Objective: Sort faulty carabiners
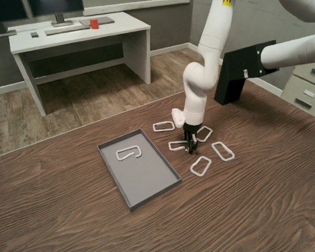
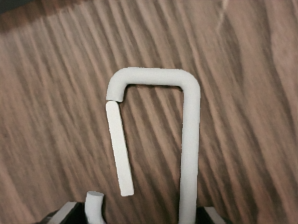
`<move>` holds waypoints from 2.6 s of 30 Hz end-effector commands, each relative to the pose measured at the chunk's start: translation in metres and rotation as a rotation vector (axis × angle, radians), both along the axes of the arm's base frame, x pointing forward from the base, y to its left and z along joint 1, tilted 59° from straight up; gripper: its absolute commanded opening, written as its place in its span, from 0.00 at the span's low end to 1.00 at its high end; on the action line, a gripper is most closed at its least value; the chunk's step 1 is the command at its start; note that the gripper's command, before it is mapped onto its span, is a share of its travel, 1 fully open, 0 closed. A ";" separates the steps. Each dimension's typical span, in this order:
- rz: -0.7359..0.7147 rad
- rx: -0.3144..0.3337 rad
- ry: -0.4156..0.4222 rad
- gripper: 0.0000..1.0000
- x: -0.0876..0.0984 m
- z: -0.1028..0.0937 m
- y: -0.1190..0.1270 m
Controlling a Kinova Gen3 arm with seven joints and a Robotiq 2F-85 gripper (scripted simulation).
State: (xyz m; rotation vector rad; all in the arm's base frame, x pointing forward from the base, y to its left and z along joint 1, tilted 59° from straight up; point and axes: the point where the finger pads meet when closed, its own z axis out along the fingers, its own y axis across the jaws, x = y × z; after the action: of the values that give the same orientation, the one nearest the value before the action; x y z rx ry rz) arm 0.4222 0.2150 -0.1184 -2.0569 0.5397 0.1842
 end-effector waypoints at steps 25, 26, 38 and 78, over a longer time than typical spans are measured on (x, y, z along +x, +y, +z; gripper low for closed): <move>-0.004 -0.003 -0.003 0.00 0.002 0.001 -0.003; -0.004 -0.003 -0.003 0.00 0.002 0.001 -0.003; -0.004 -0.003 -0.003 0.00 0.002 0.001 -0.003; 0.000 0.001 0.001 0.00 -0.008 0.046 -0.074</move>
State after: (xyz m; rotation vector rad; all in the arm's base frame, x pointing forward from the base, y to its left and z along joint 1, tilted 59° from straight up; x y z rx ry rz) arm 0.4139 0.1682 -0.0877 -2.0584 0.5317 0.1929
